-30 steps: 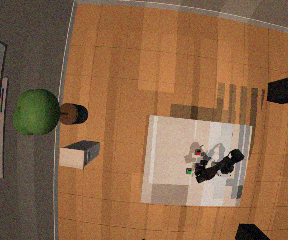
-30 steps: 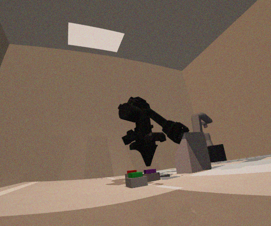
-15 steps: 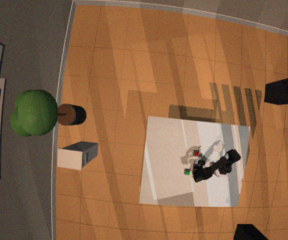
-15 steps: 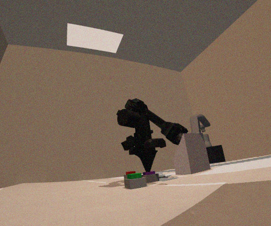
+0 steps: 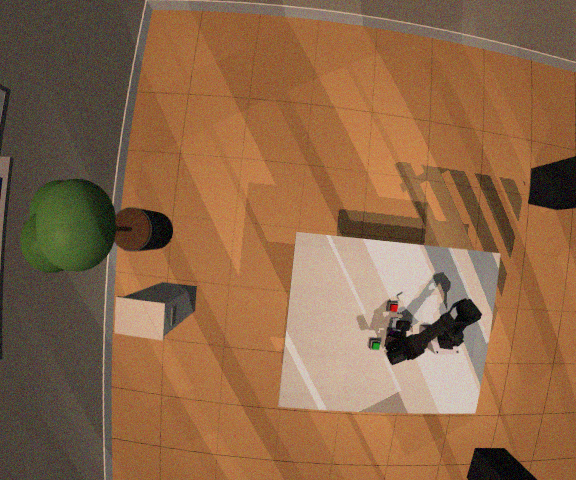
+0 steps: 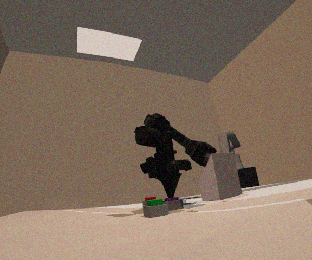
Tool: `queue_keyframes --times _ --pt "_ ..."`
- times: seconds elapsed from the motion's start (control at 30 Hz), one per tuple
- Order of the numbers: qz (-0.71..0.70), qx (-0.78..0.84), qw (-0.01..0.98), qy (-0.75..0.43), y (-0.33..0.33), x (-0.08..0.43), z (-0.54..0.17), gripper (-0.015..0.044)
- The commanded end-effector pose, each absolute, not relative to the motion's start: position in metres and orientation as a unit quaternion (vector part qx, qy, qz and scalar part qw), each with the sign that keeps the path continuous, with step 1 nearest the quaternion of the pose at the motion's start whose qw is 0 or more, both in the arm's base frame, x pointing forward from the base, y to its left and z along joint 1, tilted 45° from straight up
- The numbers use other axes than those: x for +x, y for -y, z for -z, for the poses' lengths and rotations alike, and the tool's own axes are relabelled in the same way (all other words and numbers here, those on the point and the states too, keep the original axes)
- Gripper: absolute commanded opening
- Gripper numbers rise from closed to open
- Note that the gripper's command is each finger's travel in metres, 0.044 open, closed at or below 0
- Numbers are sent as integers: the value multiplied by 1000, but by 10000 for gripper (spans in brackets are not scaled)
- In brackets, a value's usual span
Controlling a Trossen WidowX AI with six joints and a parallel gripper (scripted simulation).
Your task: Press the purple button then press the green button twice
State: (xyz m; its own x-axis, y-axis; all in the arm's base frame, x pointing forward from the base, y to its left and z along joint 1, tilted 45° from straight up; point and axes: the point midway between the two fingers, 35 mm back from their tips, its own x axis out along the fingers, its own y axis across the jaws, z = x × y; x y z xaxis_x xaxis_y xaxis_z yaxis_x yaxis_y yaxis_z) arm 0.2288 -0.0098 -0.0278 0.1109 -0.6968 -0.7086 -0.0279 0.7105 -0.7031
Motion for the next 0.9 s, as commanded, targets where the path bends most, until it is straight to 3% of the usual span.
queue_keyframes --times 0.0,0.7,0.87 --pt "243 -296 683 -622 11 228 29 20" --pt "242 -294 683 -623 -56 218 -37 20" --pt "241 -293 684 -623 -79 250 -26 20"
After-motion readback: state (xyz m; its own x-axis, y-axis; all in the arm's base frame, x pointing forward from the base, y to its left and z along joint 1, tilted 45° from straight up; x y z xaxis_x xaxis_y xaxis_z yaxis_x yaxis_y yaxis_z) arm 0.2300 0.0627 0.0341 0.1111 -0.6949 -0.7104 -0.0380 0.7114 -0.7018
